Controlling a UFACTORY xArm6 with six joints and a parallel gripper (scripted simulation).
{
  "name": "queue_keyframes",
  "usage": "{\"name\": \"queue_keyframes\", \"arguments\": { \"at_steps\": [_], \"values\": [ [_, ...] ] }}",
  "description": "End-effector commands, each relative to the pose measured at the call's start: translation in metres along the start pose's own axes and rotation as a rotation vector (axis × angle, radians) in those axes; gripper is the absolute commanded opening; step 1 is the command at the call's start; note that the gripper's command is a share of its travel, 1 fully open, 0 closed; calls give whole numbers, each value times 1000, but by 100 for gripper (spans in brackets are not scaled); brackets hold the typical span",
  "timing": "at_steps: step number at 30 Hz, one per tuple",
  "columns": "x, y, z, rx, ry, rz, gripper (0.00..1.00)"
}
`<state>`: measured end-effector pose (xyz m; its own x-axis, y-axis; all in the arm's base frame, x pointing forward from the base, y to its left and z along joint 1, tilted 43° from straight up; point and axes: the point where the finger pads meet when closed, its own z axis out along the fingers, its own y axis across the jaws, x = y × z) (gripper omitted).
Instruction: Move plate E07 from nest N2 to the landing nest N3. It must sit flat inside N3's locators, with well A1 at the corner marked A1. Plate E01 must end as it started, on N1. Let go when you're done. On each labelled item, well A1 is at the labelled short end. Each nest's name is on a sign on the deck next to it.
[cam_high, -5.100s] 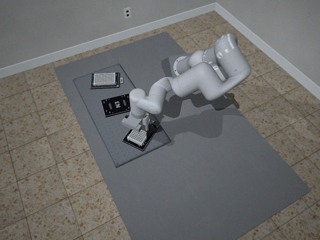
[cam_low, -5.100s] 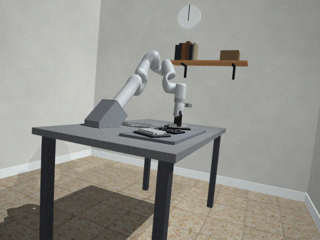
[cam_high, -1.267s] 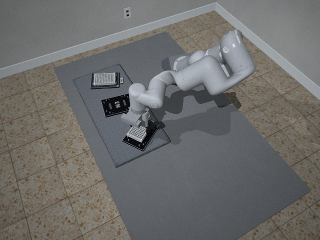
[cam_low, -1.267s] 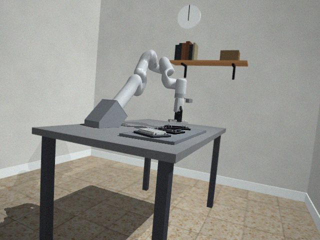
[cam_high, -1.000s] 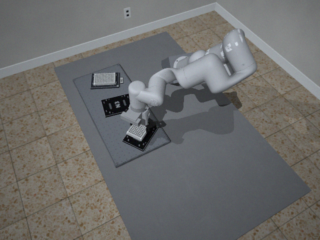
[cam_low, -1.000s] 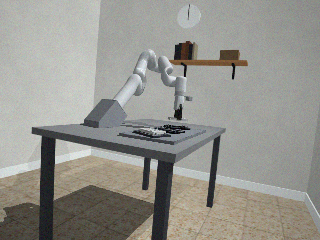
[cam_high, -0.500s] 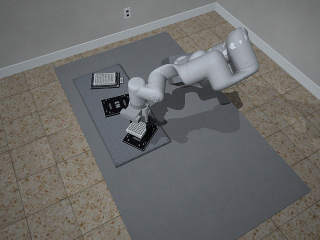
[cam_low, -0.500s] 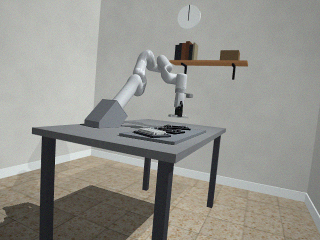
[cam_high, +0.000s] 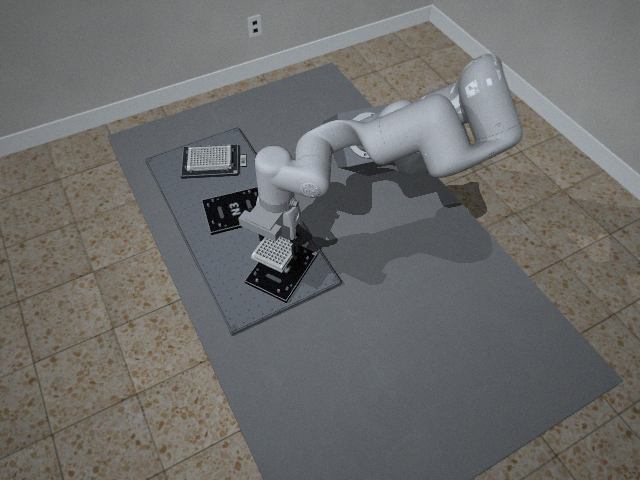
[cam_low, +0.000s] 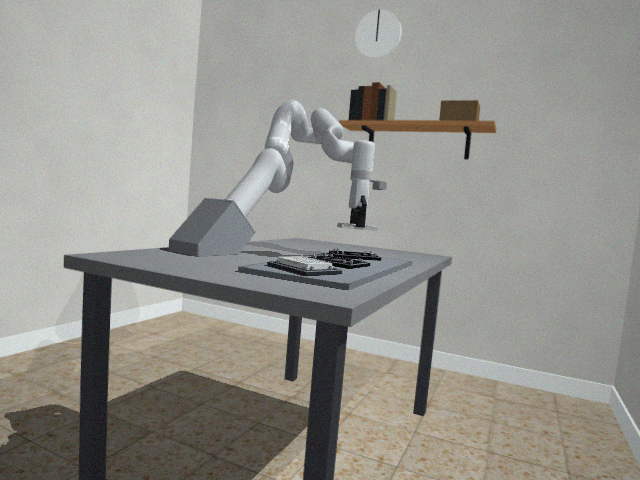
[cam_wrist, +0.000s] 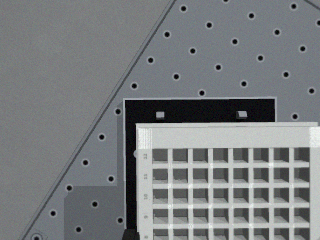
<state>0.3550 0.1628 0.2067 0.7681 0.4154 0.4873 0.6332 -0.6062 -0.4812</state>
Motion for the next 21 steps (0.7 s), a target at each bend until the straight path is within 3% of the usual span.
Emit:
{"name": "queue_keyframes", "arguments": {
  "at_steps": [1, 13, 21],
  "values": [
    [1, 0, -7, -2, 2, -1, 0],
    [1, 0, -13, -2, 2, -1, 0],
    [-16, 36, -13, -2, 3, 265, 0]
  ]
}}
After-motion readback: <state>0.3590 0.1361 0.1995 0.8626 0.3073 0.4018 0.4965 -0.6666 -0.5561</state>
